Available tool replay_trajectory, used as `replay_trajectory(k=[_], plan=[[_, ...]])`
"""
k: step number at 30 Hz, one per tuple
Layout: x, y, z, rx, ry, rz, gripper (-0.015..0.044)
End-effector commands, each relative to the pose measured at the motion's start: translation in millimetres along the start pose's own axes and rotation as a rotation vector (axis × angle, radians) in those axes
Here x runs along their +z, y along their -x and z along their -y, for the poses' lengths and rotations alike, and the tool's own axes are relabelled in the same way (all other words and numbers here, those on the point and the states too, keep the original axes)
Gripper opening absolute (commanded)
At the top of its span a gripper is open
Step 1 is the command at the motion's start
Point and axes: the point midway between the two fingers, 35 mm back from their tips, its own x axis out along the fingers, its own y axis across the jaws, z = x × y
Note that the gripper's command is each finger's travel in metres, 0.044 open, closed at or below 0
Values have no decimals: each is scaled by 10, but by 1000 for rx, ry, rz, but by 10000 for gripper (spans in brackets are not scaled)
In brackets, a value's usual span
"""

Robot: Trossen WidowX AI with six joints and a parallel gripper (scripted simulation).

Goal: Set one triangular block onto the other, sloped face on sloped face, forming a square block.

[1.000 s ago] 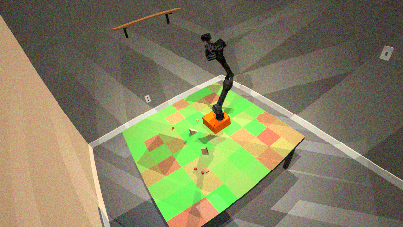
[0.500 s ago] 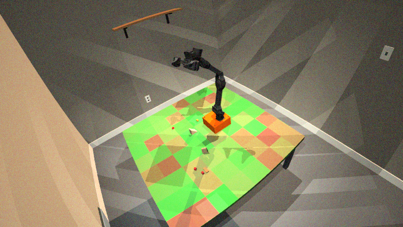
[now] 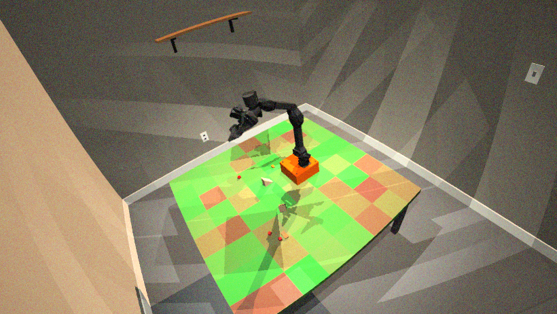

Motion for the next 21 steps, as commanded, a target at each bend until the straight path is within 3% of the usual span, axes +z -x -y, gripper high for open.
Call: replay_trajectory(k=[1,12,17,21], plan=[[-463,-395,347,-127,-242,-136,440],[-2061,-934,1130,-710,-910,-362,440],[-2823,-899,1423,-1069,-1116,-338,440],[-3424,-733,1638,-1400,-1221,-220,440]])
